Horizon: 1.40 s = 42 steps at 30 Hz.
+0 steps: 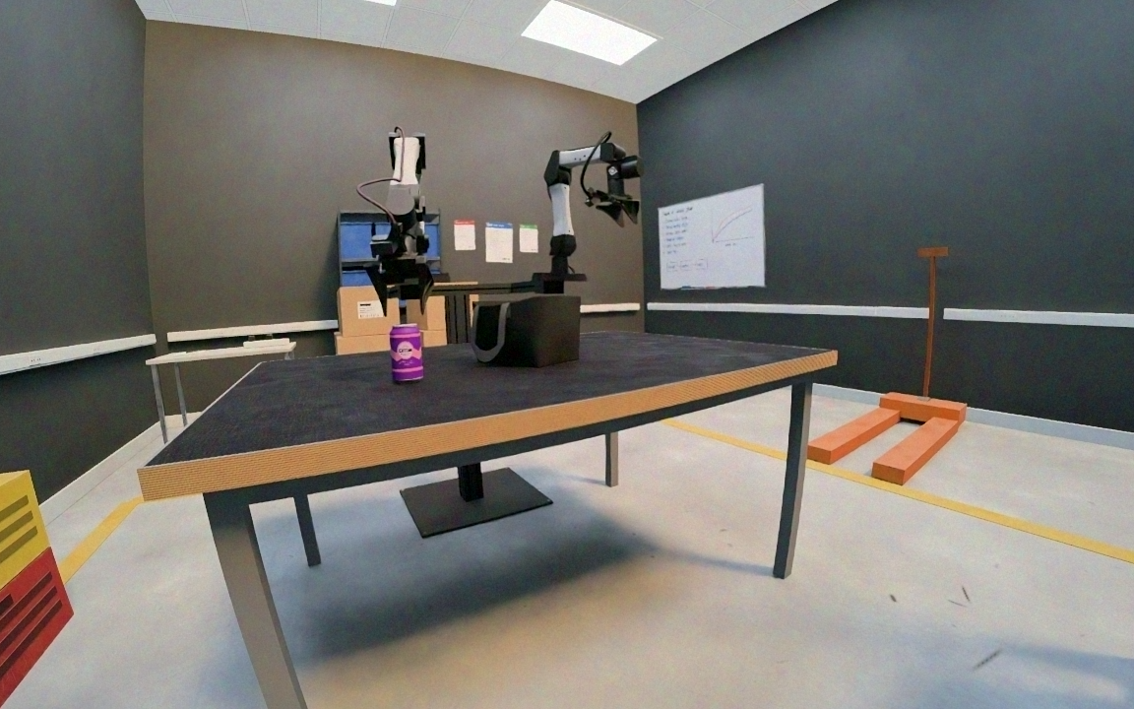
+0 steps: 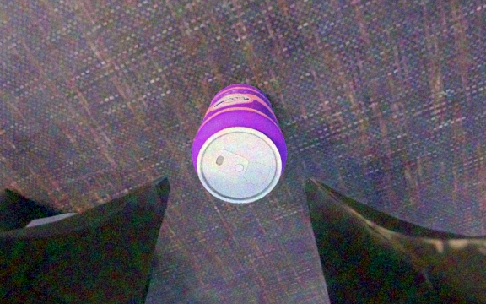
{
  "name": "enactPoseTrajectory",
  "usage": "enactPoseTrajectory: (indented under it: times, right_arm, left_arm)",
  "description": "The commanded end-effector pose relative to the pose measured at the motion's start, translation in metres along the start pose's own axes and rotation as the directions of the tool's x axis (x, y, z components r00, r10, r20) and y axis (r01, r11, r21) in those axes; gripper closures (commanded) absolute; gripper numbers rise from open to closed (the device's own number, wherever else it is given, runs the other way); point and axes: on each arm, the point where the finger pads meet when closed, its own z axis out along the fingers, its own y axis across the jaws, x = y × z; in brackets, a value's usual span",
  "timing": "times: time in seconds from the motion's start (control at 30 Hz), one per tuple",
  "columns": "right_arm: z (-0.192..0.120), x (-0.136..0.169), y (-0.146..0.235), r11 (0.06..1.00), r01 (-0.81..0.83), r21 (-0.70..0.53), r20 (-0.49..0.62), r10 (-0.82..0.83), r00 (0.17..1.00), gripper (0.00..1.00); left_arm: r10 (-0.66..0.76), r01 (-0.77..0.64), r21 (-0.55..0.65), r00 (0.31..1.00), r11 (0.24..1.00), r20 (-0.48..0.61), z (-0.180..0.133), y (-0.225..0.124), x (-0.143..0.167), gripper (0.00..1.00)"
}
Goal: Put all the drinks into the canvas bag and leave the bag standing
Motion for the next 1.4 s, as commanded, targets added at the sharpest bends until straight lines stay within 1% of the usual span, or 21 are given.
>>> enactPoseTrajectory:
  times: [0.0,0.03,0.07,0.1,0.17,0.23,0.3,0.37,0.47,0.5,0.57,0.6,0.67,0.73,0.83,1.03,1.07,1.13,1.17,1.27,1.37]
  right_arm:
    - [-0.019,-0.03,-0.003,1.0,-0.022,0.007,0.069,0.022,0.997,0.11]
    - [-0.01,-0.018,-0.003,1.0,-0.02,0.004,0.036,0.019,0.999,0.11]
    - [0.013,-0.008,-0.004,1.0,-0.02,0.012,0.025,0.02,0.999,0.11]
    - [0.013,-0.009,-0.004,1.0,-0.021,0.012,0.03,0.021,0.999,0.11]
    - [0.018,0.01,-0.008,1.0,-0.02,0.019,-0.006,0.02,1.0,0.11]
    - [0.02,0.005,-0.004,1.0,-0.015,0.014,0.008,0.015,1.0,0.11]
    - [0.021,0.011,-0.005,1.0,-0.016,0.016,0.0,0.016,1.0,0.11]
    - [0.026,0.003,-0.005,1.0,-0.019,0.014,0.018,0.019,1.0,0.11]
    - [0.03,0.015,-0.008,1.0,-0.021,0.019,-0.001,0.021,1.0,0.11]
    - [0.024,0.006,-0.007,1.0,-0.022,0.017,0.013,0.021,1.0,0.11]
    - [0.024,0.006,-0.007,1.0,-0.022,0.017,0.013,0.021,1.0,0.11]
    - [0.034,0.014,-0.004,1.0,-0.016,0.01,0.005,0.016,1.0,0.11]
    - [0.038,0.025,-0.008,1.0,-0.019,0.022,-0.016,0.02,1.0,0.11]
    - [0.04,0.009,-0.004,1.0,-0.019,0.013,0.019,0.019,1.0,0.11]
    - [0.041,0.004,-0.004,1.0,-0.022,0.011,0.036,0.022,0.999,0.11]
    - [0.053,0.012,-0.006,1.0,-0.024,0.014,0.027,0.023,0.999,0.11]
    - [0.046,0.006,-0.005,1.0,-0.024,0.013,0.034,0.024,0.999,0.11]
    - [0.046,0.006,-0.005,1.0,-0.024,0.013,0.034,0.024,0.999,0.11]
    - [0.056,0.017,-0.004,1.0,-0.019,0.013,0.021,0.019,1.0,0.11]
    - [0.061,0.02,-0.007,1.0,-0.024,0.016,0.016,0.023,1.0,0.11]
    - [0.063,0.017,-0.005,1.0,-0.023,0.014,0.029,0.023,0.999,0.11]
  left_arm:
    - [0.01,-0.01,0.002,1.0,1.0,-0.005,0.0,0.001,0.002,0.09]
    - [0.01,-0.01,0.002,1.0,1.0,-0.005,0.0,0.001,0.002,0.09]
    - [0.01,-0.01,0.002,1.0,1.0,-0.005,0.0,0.001,0.002,0.09]
    - [0.01,-0.01,0.002,1.0,1.0,-0.005,0.0,0.001,0.002,0.09]
    - [0.01,-0.01,0.002,1.0,1.0,-0.005,0.0,0.001,0.002,0.09]
    - [0.01,-0.01,0.002,1.0,1.0,-0.005,0.0,0.001,0.002,0.09]
    - [0.01,-0.01,0.002,1.0,1.0,-0.005,0.0,0.001,0.002,0.09]
    - [0.01,-0.01,0.002,1.0,1.0,-0.005,0.0,0.001,0.002,0.09]
    - [0.01,-0.01,0.002,1.0,1.0,-0.005,0.0,0.001,0.002,0.09]
    - [0.01,-0.01,0.002,1.0,1.0,-0.005,0.0,0.001,0.002,0.09]
    - [0.01,-0.01,0.002,1.0,1.0,-0.005,0.0,0.001,0.002,0.09]
    - [0.01,-0.01,0.002,1.0,1.0,-0.005,0.0,0.001,0.002,0.09]
    - [0.01,-0.01,0.002,1.0,1.0,-0.005,0.0,0.001,0.002,0.09]
    - [0.01,-0.01,0.002,1.0,1.0,-0.005,0.0,0.001,0.002,0.09]
    - [0.01,-0.01,0.002,1.0,1.0,-0.005,0.0,0.001,0.002,0.09]
    - [0.01,-0.01,0.002,1.0,1.0,-0.005,0.0,0.001,0.002,0.09]
    - [0.01,-0.01,0.002,1.0,1.0,-0.005,0.0,0.001,0.002,0.09]
    - [0.01,-0.01,0.002,1.0,1.0,-0.005,0.0,0.001,0.002,0.09]
    - [0.01,-0.01,0.002,1.0,1.0,-0.005,0.0,0.001,0.002,0.09]
    - [0.01,-0.01,0.002,1.0,1.0,-0.005,0.0,0.001,0.002,0.09]
    - [0.01,-0.01,0.002,1.0,1.0,-0.005,0.0,0.001,0.002,0.09]
